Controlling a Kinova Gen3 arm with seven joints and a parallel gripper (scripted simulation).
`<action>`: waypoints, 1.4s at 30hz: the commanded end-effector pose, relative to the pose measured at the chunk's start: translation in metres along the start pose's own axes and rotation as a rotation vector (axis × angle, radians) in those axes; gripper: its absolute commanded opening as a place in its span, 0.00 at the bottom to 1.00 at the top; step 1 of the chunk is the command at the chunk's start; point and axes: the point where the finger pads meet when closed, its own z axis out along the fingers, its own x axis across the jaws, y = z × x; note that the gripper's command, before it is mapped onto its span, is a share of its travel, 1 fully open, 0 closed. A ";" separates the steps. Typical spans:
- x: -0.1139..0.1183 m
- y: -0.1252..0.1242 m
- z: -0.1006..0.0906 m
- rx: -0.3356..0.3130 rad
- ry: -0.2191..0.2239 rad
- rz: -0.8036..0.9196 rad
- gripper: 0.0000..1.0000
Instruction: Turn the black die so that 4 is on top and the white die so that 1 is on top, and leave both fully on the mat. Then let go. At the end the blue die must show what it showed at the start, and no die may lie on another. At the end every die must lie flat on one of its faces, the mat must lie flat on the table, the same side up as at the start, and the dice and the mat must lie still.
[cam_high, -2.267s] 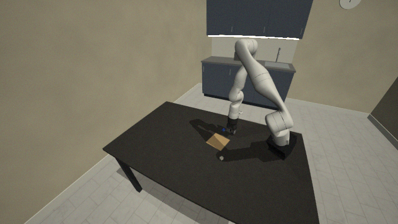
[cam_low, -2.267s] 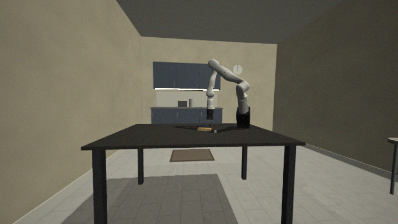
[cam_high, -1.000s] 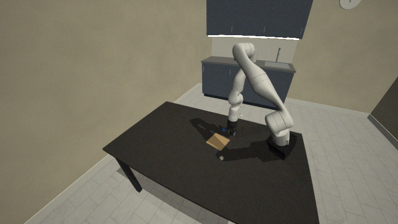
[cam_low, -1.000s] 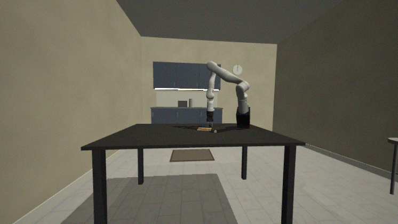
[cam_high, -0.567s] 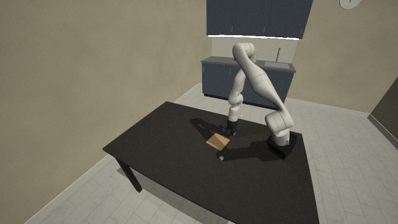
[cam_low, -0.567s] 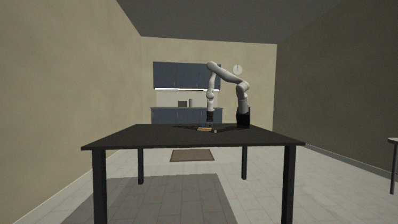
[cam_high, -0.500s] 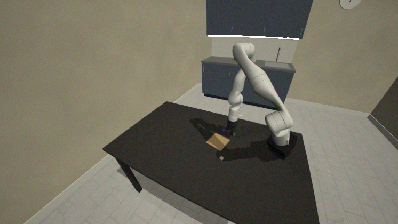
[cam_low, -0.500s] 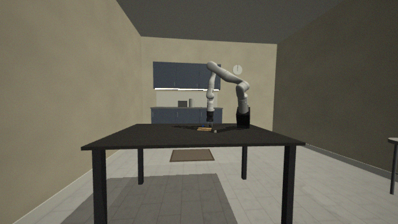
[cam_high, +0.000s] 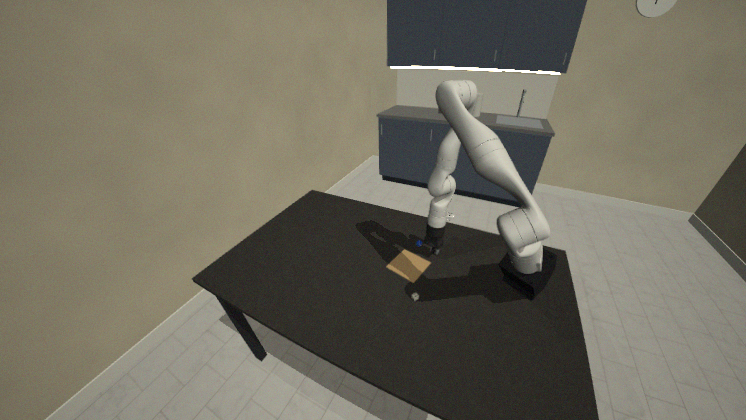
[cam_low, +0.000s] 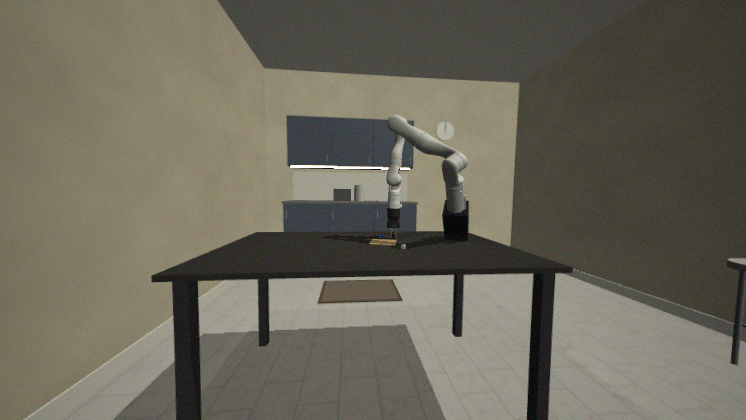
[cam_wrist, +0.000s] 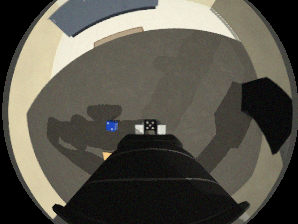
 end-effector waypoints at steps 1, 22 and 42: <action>0.000 0.000 -0.001 0.001 -0.001 0.000 0.40; 0.000 0.000 -0.001 0.001 -0.001 0.000 0.40; 0.000 0.000 -0.073 0.001 -0.001 0.000 0.40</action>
